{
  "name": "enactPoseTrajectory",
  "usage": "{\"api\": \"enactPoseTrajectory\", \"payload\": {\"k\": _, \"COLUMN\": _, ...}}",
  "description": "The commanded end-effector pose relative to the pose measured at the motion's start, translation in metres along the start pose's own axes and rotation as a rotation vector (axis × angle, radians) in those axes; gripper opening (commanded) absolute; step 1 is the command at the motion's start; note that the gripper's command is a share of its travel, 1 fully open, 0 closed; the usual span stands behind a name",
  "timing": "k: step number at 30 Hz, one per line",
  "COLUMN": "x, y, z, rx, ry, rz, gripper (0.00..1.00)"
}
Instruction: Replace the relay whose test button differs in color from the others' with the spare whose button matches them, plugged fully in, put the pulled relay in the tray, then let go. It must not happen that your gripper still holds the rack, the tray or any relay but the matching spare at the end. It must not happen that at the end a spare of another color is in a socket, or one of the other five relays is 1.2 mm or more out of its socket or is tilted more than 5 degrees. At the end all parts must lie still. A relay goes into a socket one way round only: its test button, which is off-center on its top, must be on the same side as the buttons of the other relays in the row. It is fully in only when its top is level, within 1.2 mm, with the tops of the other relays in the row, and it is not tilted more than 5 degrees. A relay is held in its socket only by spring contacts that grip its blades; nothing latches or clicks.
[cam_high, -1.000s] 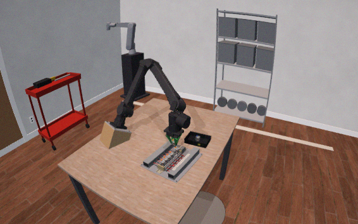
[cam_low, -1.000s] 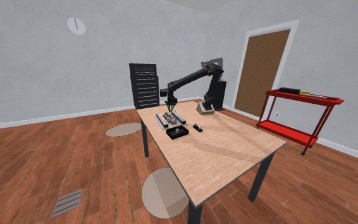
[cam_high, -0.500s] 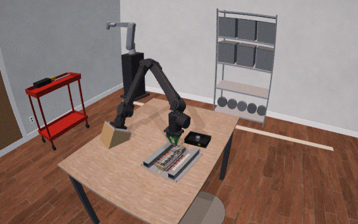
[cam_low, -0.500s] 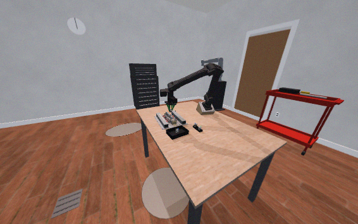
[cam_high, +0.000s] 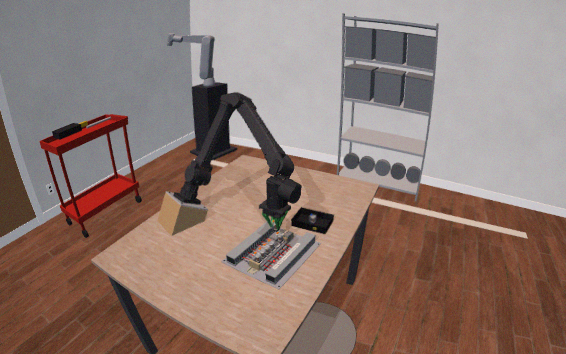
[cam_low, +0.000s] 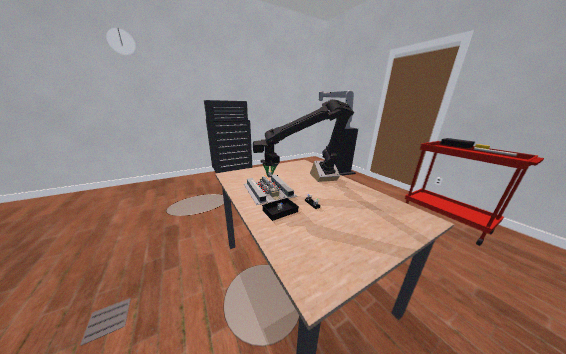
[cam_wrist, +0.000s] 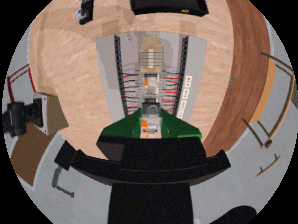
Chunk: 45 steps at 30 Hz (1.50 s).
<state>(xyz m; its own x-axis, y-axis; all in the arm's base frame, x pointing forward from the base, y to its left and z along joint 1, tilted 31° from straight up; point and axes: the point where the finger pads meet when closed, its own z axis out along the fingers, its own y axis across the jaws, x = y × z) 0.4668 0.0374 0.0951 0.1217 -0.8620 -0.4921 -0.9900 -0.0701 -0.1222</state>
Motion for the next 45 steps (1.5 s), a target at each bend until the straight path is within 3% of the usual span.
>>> {"api": "enactPoseTrajectory", "payload": {"k": 1, "x": 0.007, "y": -0.002, "z": -0.005, "rx": 0.001, "ry": -0.005, "rz": 0.04, "gripper": 0.0}}
{"api": "enactPoseTrajectory", "payload": {"k": 26, "x": 0.007, "y": -0.002, "z": -0.005, "rx": 0.0, "ry": -0.005, "rz": 0.039, "gripper": 0.0}}
{"api": "enactPoseTrajectory", "payload": {"k": 38, "x": 0.002, "y": 0.0, "z": 0.017, "rx": -0.004, "ry": -0.006, "rz": 0.02, "gripper": 0.0}}
{"api": "enactPoseTrajectory", "payload": {"k": 45, "x": -0.005, "y": -0.012, "z": 0.006, "rx": 0.028, "ry": 0.0, "rz": -0.006, "gripper": 0.0}}
